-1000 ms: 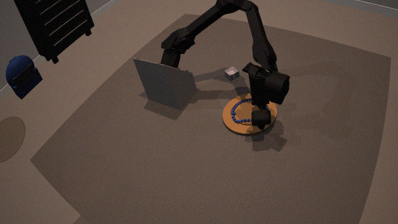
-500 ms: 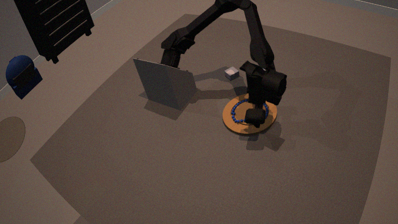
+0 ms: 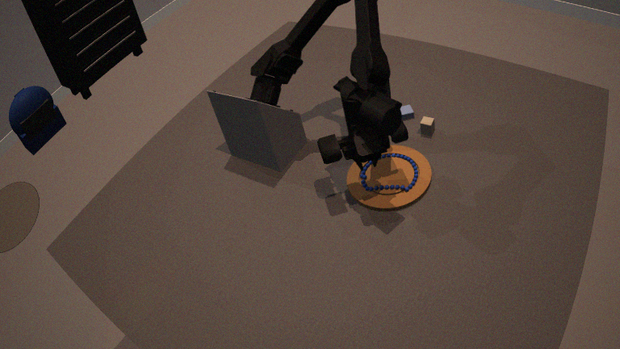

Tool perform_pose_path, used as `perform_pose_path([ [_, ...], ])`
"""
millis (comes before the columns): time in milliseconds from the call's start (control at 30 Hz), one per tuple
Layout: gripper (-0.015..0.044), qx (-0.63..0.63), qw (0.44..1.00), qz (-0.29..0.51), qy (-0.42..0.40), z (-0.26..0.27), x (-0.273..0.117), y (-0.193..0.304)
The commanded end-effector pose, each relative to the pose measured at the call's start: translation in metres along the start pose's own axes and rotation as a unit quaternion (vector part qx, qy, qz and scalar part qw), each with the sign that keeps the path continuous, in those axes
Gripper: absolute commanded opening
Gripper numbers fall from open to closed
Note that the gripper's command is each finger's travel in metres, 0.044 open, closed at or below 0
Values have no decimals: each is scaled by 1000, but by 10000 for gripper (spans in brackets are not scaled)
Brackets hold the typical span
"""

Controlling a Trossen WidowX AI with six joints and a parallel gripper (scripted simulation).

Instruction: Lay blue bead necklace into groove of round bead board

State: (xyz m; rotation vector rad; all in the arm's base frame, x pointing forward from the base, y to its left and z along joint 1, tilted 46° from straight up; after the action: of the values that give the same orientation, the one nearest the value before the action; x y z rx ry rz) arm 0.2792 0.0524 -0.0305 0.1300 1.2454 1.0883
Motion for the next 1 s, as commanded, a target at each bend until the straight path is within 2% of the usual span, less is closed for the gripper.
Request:
perform_pose_path([
  [0,120,84,996,-3,-1,-12,-3,6],
  [967,120,83,997,-3,-2,-12,30,6],
])
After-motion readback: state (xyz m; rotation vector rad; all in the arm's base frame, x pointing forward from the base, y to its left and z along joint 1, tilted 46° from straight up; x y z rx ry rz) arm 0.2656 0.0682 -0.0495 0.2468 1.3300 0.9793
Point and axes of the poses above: the point midway between the two fingers, 35 mm back from their tips, its own x axis out along the fingers, its own z axis across the jaws, y = z × x, the point moved 3 cm from there along -x, back along the fingers, and after that the axes turned 15 degrees about x, right-handed, at the moved point
